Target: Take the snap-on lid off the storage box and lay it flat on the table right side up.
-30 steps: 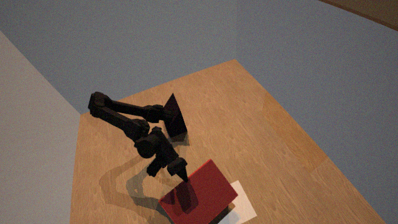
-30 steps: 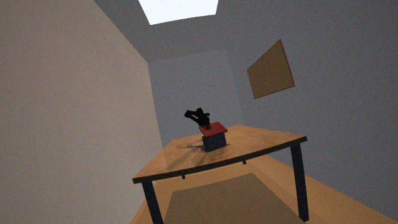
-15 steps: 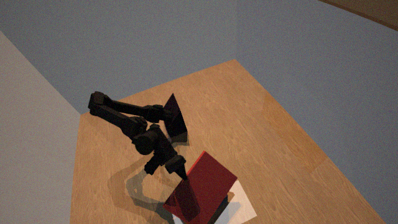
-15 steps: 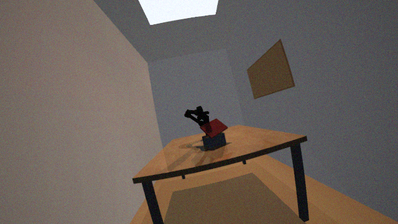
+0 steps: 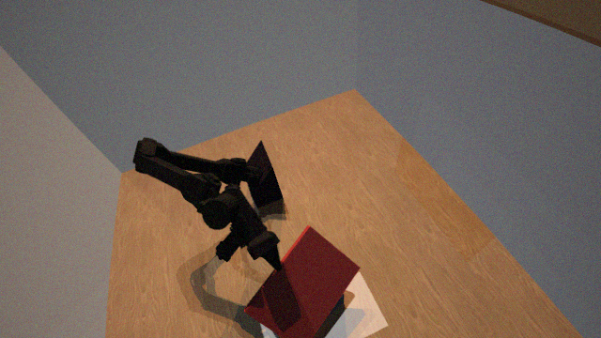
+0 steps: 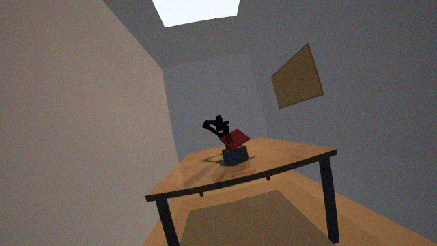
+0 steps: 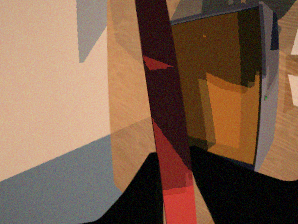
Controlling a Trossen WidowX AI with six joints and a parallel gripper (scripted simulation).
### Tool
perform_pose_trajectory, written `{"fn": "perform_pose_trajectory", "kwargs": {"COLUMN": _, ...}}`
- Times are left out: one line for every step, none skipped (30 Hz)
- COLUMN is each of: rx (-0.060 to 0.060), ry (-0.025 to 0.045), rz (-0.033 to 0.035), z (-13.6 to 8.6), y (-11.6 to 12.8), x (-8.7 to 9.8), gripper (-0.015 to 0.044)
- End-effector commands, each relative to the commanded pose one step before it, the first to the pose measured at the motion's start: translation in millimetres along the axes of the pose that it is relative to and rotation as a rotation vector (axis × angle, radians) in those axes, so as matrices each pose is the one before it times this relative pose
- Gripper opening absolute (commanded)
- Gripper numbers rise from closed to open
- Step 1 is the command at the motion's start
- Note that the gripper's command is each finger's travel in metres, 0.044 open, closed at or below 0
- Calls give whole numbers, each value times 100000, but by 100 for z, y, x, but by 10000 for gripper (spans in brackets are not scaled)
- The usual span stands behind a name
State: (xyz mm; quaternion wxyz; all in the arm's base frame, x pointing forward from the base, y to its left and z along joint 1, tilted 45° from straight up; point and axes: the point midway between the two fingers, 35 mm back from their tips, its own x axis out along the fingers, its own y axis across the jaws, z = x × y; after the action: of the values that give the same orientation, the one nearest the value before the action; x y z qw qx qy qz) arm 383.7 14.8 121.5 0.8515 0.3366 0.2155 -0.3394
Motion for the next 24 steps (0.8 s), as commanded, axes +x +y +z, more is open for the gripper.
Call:
{"fn": "perform_pose_trajectory", "kwargs": {"rx": -108, "ry": 541, "rz": 526, "z": -1026, "y": -208, "x": -4, "gripper": 0}}
{"fn": "perform_pose_trajectory", "kwargs": {"rx": 5, "ry": 7, "rz": 0, "z": -199, "y": -9, "x": -6, "gripper": 0}}
{"fn": "perform_pose_trajectory", "kwargs": {"rx": 5, "ry": 7, "rz": 0, "z": -201, "y": -7, "x": -7, "gripper": 0}}
{"fn": "perform_pose_trajectory", "kwargs": {"rx": 6, "ry": 7, "rz": 1, "z": -201, "y": -6, "x": -7, "gripper": 0}}
{"fn": "perform_pose_trajectory", "kwargs": {"rx": 6, "ry": 7, "rz": 1, "z": -201, "y": -6, "x": -7, "gripper": 0}}
{"fn": "perform_pose_trajectory", "kwargs": {"rx": 6, "ry": 7, "rz": 1, "z": -201, "y": -6, "x": -7, "gripper": 0}}
{"fn": "perform_pose_trajectory", "kwargs": {"rx": 6, "ry": 7, "rz": 1, "z": -201, "y": -6, "x": -7, "gripper": 0}}
{"fn": "perform_pose_trajectory", "kwargs": {"rx": 6, "ry": 7, "rz": 1, "z": -201, "y": -6, "x": -7, "gripper": 0}}
{"fn": "perform_pose_trajectory", "kwargs": {"rx": 6, "ry": 7, "rz": 1, "z": -201, "y": -6, "x": -7, "gripper": 0}}
{"fn": "perform_pose_trajectory", "kwargs": {"rx": 6, "ry": 7, "rz": 1, "z": -201, "y": -6, "x": -7, "gripper": 0}}
{"fn": "perform_pose_trajectory", "kwargs": {"rx": 6, "ry": 7, "rz": 1, "z": -201, "y": -6, "x": -7, "gripper": 0}}
{"fn": "perform_pose_trajectory", "kwargs": {"rx": 6, "ry": 7, "rz": 1, "z": -201, "y": -6, "x": -7, "gripper": 0}}
{"fn": "perform_pose_trajectory", "kwargs": {"rx": 6, "ry": 7, "rz": 1, "z": -201, "y": -6, "x": -7, "gripper": 0}}
{"fn": "perform_pose_trajectory", "kwargs": {"rx": 6, "ry": 7, "rz": 1, "z": -201, "y": -6, "x": -7, "gripper": 0}}
{"fn": "perform_pose_trajectory", "kwargs": {"rx": 6, "ry": 7, "rz": 1, "z": -201, "y": -6, "x": -8, "gripper": 0}}
{"fn": "perform_pose_trajectory", "kwargs": {"rx": 6, "ry": 7, "rz": 1, "z": -201, "y": -6, "x": -8, "gripper": 0}}
{"fn": "perform_pose_trajectory", "kwargs": {"rx": 6, "ry": 7, "rz": 1, "z": -201, "y": -6, "x": -8, "gripper": 0}}
{"fn": "perform_pose_trajectory", "kwargs": {"rx": 6, "ry": 7, "rz": 1, "z": -201, "y": -6, "x": -8, "gripper": 0}}
{"fn": "perform_pose_trajectory", "kwargs": {"rx": 6, "ry": 7, "rz": 1, "z": -201, "y": -6, "x": -8, "gripper": 0}}
{"fn": "perform_pose_trajectory", "kwargs": {"rx": 6, "ry": 7, "rz": 1, "z": -201, "y": -6, "x": -8, "gripper": 0}}
{"fn": "perform_pose_trajectory", "kwargs": {"rx": 6, "ry": 7, "rz": 1, "z": -201, "y": -6, "x": -8, "gripper": 0}}
{"fn": "perform_pose_trajectory", "kwargs": {"rx": 7, "ry": 7, "rz": 1, "z": -201, "y": -6, "x": -8, "gripper": 0}}
{"fn": "perform_pose_trajectory", "kwargs": {"rx": 7, "ry": 7, "rz": 2, "z": -201, "y": -6, "x": -8, "gripper": 0}}
{"fn": "perform_pose_trajectory", "kwargs": {"rx": 7, "ry": 7, "rz": 2, "z": -201, "y": -6, "x": -8, "gripper": 0}}
